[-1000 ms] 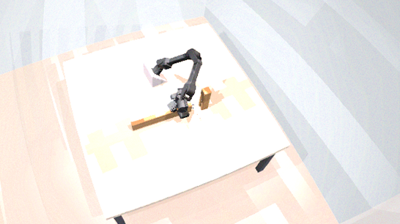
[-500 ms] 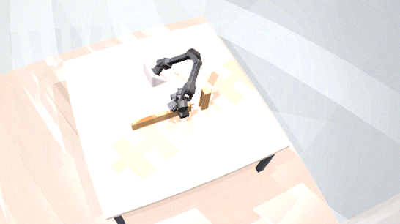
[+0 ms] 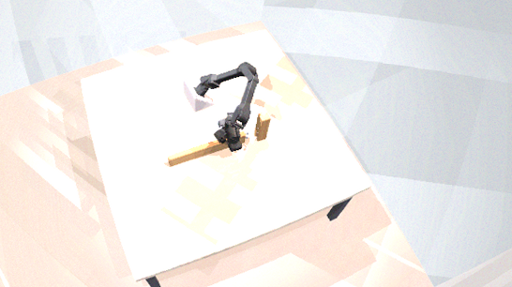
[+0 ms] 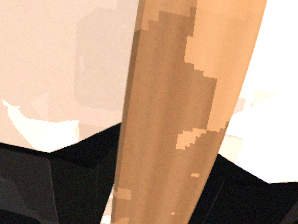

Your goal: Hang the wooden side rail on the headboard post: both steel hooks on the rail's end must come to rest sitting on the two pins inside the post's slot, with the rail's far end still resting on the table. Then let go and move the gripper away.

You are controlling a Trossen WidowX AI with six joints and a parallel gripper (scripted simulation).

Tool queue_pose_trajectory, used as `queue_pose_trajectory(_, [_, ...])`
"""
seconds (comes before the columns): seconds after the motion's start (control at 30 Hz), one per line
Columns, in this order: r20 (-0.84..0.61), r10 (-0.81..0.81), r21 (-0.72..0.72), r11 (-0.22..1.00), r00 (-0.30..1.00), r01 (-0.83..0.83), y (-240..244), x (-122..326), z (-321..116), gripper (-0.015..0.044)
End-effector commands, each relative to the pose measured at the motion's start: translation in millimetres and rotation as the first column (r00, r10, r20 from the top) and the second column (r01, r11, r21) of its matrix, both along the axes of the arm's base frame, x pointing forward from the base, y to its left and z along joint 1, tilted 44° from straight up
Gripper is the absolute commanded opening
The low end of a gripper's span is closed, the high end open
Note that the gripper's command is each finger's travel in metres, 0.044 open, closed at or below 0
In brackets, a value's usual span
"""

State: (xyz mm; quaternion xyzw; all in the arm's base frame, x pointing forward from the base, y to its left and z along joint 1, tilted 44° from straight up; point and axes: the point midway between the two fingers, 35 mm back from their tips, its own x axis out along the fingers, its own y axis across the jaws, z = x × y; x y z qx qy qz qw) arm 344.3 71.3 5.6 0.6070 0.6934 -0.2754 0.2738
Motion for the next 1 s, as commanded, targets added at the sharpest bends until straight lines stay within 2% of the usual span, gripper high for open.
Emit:
queue_pose_trajectory(0.0, [0.009,-0.013,-0.006,1.0,1.0,0.013,-5.8,3.5,3.8,0.0])
queue_pose_trajectory(0.97, [0.009,-0.013,-0.006,1.0,1.0,0.013,-9.2,4.0,7.3,0.0])
